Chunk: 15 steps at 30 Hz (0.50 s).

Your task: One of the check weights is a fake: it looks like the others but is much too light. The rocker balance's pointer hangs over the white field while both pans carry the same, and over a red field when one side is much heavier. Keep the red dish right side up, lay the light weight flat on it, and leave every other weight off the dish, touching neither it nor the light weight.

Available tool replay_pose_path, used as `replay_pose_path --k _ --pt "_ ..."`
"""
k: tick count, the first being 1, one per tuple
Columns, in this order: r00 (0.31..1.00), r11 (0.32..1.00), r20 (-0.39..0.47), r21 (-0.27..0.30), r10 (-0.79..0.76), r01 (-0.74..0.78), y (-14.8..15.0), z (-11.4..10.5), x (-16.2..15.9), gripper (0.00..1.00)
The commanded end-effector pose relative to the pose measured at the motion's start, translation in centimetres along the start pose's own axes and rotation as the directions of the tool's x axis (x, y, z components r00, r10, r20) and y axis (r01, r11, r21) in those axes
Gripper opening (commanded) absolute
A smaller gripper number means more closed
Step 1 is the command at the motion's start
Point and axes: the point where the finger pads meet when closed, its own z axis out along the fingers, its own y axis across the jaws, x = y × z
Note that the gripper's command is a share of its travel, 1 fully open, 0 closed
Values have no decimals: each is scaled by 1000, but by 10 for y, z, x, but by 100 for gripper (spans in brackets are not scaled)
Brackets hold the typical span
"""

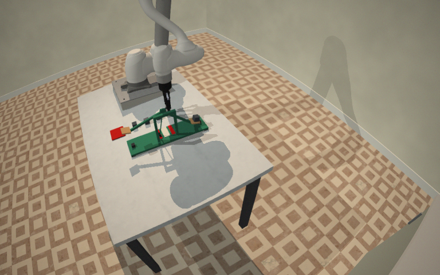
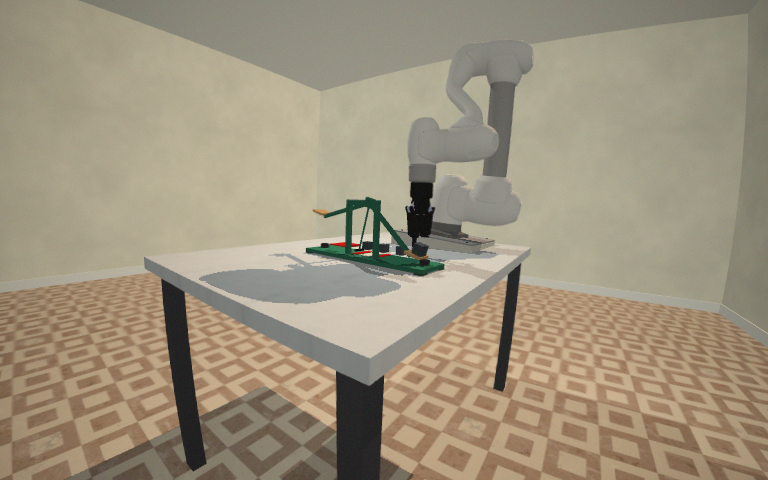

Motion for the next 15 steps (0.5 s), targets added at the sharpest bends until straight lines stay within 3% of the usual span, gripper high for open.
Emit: replay_pose_path --k 1,8,15 --pt "1000 1000 0 0 0 0 0 0 0 24" --pt "1000 1000 0 0 0 0 0 0 0 24" --pt "1000 1000 0 0 0 0 0 0 0 31"
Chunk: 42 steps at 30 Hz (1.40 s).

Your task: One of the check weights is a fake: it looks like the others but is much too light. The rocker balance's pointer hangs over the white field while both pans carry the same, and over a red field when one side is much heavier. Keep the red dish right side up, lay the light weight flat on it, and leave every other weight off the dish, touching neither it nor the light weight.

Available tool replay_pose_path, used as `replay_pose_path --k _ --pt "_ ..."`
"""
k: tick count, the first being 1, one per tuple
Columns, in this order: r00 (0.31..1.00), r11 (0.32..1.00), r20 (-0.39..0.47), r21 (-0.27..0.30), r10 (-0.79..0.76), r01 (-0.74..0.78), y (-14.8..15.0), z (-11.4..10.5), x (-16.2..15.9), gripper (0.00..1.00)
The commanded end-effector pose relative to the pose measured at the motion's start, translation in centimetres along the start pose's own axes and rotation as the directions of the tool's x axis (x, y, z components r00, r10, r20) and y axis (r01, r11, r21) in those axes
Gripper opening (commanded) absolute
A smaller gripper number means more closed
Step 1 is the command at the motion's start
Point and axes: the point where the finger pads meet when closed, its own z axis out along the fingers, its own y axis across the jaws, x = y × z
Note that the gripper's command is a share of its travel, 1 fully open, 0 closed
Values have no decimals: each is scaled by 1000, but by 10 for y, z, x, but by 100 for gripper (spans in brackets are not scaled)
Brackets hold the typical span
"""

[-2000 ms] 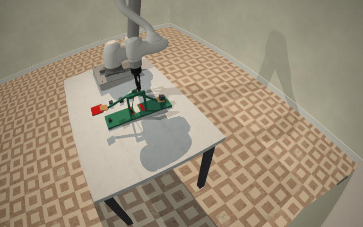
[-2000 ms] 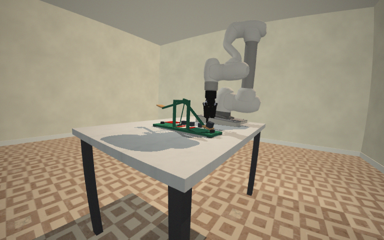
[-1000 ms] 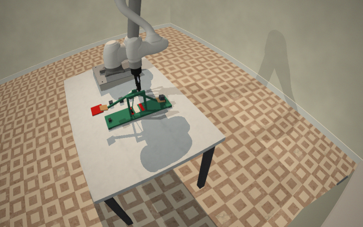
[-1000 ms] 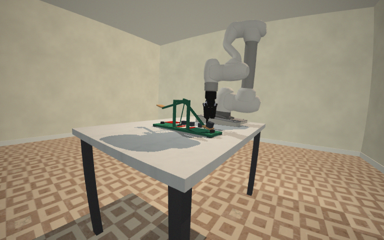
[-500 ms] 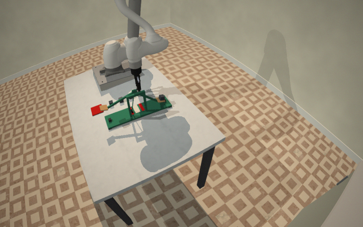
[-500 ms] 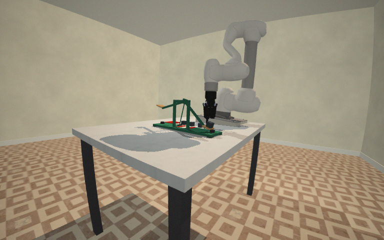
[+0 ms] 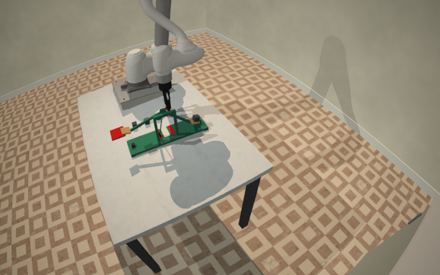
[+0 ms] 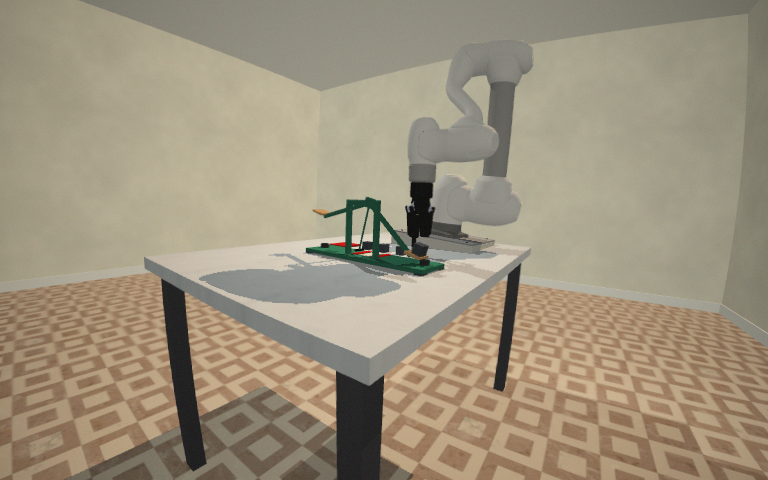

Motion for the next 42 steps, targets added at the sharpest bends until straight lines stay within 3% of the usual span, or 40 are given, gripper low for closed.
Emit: replay_pose_path --k 1,24,42 --pt "1000 1000 0 0 0 0 0 0 0 31" --pt "1000 1000 0 0 0 0 0 -5 0 35" --pt "1000 1000 0 0 0 0 0 -78 0 35"
